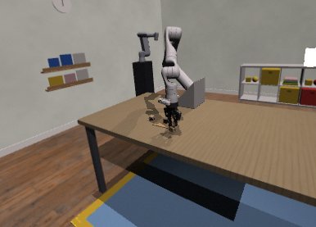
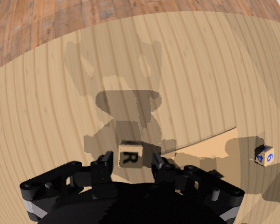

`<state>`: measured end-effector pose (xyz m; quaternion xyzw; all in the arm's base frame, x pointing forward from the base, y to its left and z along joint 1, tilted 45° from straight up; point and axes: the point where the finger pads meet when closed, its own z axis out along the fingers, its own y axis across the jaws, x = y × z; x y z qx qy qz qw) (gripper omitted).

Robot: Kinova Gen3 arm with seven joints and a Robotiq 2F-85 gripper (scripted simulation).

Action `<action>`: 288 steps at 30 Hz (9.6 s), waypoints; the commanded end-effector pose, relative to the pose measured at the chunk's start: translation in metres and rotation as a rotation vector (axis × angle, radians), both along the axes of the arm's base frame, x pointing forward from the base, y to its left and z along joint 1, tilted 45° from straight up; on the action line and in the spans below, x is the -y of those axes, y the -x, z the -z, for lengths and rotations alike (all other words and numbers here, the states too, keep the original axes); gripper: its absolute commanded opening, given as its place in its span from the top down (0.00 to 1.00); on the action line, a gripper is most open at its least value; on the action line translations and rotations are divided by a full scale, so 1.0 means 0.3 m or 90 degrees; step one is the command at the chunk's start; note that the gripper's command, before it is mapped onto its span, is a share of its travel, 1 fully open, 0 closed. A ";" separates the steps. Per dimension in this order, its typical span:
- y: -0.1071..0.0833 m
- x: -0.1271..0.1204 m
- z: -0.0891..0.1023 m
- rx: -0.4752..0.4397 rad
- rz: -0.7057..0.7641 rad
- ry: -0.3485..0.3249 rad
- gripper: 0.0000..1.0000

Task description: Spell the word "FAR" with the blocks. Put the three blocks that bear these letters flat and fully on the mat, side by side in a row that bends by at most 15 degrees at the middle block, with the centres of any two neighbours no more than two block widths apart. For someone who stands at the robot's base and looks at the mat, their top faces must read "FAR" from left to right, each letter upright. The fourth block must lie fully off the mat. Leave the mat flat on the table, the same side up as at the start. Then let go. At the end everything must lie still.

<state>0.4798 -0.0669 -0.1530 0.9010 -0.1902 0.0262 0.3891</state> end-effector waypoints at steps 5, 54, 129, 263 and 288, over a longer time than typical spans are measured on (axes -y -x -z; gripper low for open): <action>0.003 -0.002 0.010 0.002 0.002 -0.004 0.52; 0.003 -0.010 0.016 0.001 0.003 -0.004 0.52; 0.011 0.079 0.104 0.002 0.001 -0.005 0.52; -0.017 -0.157 -0.130 0.000 0.003 -0.004 0.74; -0.003 -0.112 -0.179 -0.062 -0.060 -0.009 0.74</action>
